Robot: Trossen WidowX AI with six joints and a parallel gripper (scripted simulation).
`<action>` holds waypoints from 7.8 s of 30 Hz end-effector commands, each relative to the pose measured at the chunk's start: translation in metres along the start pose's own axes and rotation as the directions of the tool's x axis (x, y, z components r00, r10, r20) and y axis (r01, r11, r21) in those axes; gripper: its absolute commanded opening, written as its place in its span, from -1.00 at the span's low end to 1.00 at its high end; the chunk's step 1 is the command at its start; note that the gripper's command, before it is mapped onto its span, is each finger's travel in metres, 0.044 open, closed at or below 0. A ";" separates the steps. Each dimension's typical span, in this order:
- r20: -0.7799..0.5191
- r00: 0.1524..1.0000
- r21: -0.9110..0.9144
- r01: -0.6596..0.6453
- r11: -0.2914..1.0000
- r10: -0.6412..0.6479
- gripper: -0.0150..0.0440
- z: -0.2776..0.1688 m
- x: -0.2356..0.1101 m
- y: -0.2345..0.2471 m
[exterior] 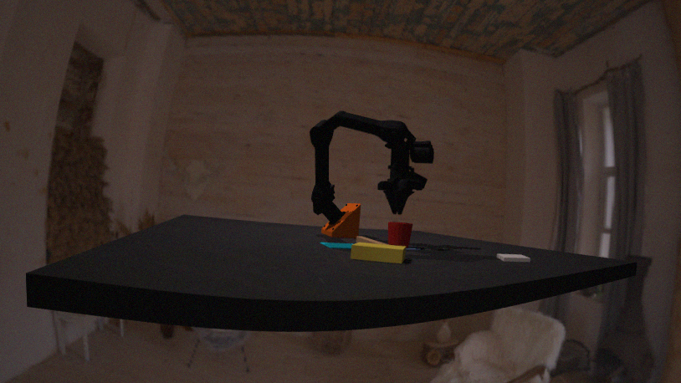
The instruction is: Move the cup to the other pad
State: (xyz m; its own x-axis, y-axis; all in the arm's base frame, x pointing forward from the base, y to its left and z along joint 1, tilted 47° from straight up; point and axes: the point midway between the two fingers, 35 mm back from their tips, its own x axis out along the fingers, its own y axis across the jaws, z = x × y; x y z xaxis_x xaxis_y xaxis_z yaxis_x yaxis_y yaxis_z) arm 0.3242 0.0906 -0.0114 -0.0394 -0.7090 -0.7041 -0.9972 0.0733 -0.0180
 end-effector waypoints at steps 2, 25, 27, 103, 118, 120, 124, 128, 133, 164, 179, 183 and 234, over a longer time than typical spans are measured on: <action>-0.017 1.000 -0.021 0.000 1.000 0.000 0.01 -0.003 0.000 -0.003; -0.017 1.000 -0.020 0.000 1.000 -0.001 0.01 -0.003 0.035 -0.004; -0.017 1.000 -0.020 0.000 1.000 -0.001 0.01 -0.003 0.038 -0.004; -0.018 1.000 -0.026 0.006 1.000 -0.007 -0.49 -0.002 0.019 -0.004; -0.019 1.000 -0.022 0.001 1.000 -0.001 -0.49 -0.032 0.016 -0.003; -0.019 1.000 -0.022 0.001 1.000 -0.001 -0.49 -0.037 0.016 -0.003; -0.020 1.000 -0.022 0.000 1.000 0.000 -0.49 -0.046 0.015 -0.003; -0.020 1.000 -0.022 -0.001 1.000 0.000 -0.49 -0.055 0.014 -0.002; -0.021 1.000 -0.022 -0.001 1.000 0.001 -0.49 -0.067 0.013 -0.002; -0.025 1.000 -0.023 -0.002 1.000 0.002 -0.49 -0.145 0.010 0.003; -0.027 1.000 -0.023 -0.003 1.000 0.002 -0.49 -0.172 0.013 0.007; -0.027 1.000 -0.023 -0.003 1.000 0.002 -0.49 -0.172 0.018 0.006; -0.025 1.000 -0.018 0.000 1.000 -0.001 -0.06 -0.174 0.053 0.006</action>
State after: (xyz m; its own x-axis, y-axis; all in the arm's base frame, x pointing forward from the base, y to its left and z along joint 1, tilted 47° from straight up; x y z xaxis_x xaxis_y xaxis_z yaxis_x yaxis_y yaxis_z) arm 0.3047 -0.0684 0.0749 -0.0398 -0.7264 -0.6861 -0.9982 0.0597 -0.0053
